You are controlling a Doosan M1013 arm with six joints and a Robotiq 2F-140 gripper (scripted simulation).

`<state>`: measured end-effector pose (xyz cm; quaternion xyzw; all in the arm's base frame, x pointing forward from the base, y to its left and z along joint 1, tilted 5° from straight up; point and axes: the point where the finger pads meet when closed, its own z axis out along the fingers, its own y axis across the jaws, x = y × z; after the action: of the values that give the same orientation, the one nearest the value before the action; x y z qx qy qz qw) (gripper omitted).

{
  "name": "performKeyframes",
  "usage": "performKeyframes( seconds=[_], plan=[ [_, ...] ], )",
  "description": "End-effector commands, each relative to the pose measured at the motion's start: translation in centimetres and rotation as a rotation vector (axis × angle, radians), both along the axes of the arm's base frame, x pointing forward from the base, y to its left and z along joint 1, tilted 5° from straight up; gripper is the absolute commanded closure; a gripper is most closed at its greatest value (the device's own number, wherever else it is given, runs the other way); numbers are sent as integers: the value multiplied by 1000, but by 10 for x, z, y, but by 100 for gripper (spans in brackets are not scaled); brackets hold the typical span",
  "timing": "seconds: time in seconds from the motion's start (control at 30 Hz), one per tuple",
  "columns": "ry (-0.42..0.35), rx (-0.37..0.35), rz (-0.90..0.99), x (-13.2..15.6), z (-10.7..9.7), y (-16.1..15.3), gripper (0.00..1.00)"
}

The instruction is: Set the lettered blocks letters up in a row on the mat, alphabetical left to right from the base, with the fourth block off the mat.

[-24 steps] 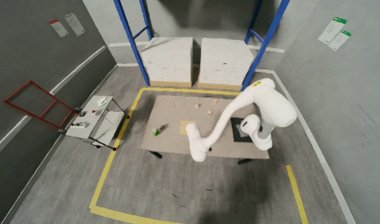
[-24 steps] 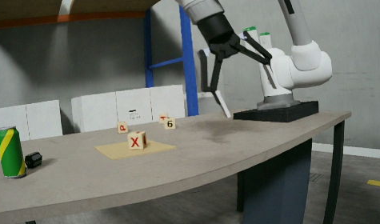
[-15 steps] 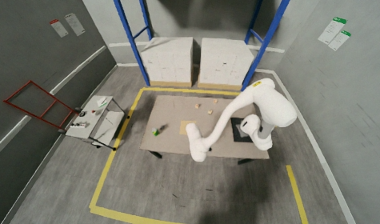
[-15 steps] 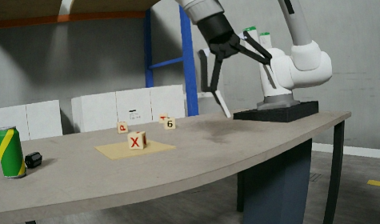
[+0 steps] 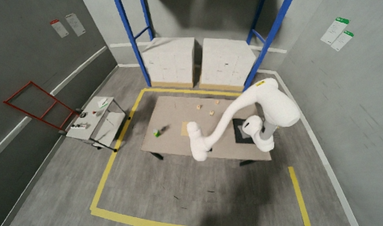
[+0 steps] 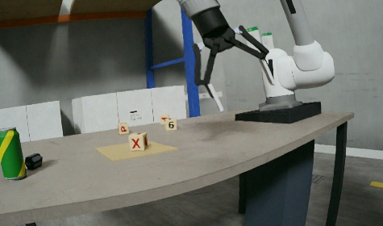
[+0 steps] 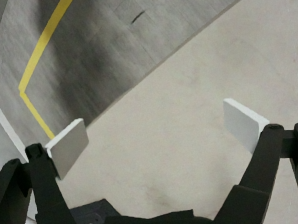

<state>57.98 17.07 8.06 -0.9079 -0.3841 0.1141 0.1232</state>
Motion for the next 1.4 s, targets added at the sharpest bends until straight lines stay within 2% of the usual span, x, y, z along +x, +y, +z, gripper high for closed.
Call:
performKeyframes(
  seconds=[0.0, 0.23, 0.3, 0.33, 0.4, 0.63, 0.67, 0.73, 0.9, 0.93, 1.0, 1.07, 1.13, 1.2, 1.23, 1.27, 1.3, 1.33, 1.37],
  plan=[
    [-39, -51, -124, 22, 38, -26, 0],
    [-111, -138, -367, 51, 112, -79, 0],
    [-111, -138, -367, 51, 112, -79, 0],
    [-141, -170, -468, 59, 143, -101, 0],
    [-154, -183, -513, 62, 156, -111, 0],
    [-233, -249, -776, 71, 236, -169, 0],
    [-237, -251, -788, 71, 239, -171, 0],
    [-282, -166, -662, 90, 186, -187, 0],
    [-282, -166, -662, 90, 186, -187, 0],
    [-310, -129, -604, 98, 160, -196, 0],
    [-338, -99, -553, 104, 137, -205, 0],
    [-340, -98, -550, 104, 135, -205, 0],
    [-396, -56, -465, 112, 95, -224, 0],
    [-403, -52, -455, 113, 90, -226, 0],
    [-433, -39, -415, 115, 71, -237, 0],
    [-433, -39, -415, 115, 71, -237, 0],
    [-462, -30, -379, 116, 54, -247, 0],
    [-462, -30, -379, 116, 54, -247, 0],
    [-487, -25, -347, 117, 38, -256, 0]
  ],
)
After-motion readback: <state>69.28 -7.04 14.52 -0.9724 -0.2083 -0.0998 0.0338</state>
